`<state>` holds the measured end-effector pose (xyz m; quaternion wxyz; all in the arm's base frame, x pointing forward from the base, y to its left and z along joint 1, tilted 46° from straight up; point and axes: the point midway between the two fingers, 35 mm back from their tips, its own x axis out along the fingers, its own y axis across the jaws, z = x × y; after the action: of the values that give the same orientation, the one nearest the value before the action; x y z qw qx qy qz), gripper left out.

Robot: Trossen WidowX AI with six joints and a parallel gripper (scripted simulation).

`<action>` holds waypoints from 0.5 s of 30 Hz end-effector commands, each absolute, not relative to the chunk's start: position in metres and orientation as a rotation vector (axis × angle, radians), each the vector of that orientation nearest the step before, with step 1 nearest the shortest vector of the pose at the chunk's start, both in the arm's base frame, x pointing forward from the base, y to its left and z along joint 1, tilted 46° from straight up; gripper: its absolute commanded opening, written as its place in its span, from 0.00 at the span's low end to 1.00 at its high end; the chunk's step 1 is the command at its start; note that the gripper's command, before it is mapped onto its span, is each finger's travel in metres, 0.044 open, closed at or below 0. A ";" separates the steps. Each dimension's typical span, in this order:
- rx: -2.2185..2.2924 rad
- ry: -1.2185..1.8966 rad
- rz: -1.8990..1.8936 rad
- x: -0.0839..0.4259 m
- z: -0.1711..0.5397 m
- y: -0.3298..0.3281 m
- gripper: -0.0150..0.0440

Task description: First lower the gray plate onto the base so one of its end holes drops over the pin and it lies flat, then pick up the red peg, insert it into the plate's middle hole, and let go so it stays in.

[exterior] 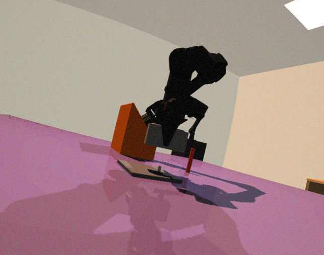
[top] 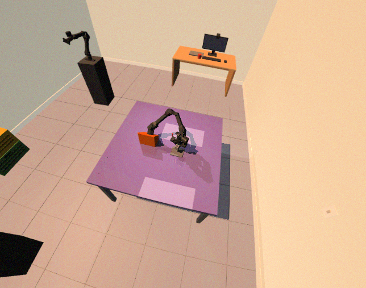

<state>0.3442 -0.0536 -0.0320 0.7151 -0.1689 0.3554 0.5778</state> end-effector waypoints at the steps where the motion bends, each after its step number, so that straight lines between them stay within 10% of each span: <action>1: -0.369 0.794 1.270 0.341 -0.045 -0.059 0.25; 15: -0.358 0.802 1.265 0.337 -0.061 -0.062 0.25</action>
<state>0.3371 -0.0607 -0.0595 0.7177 -0.1596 0.3625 0.5728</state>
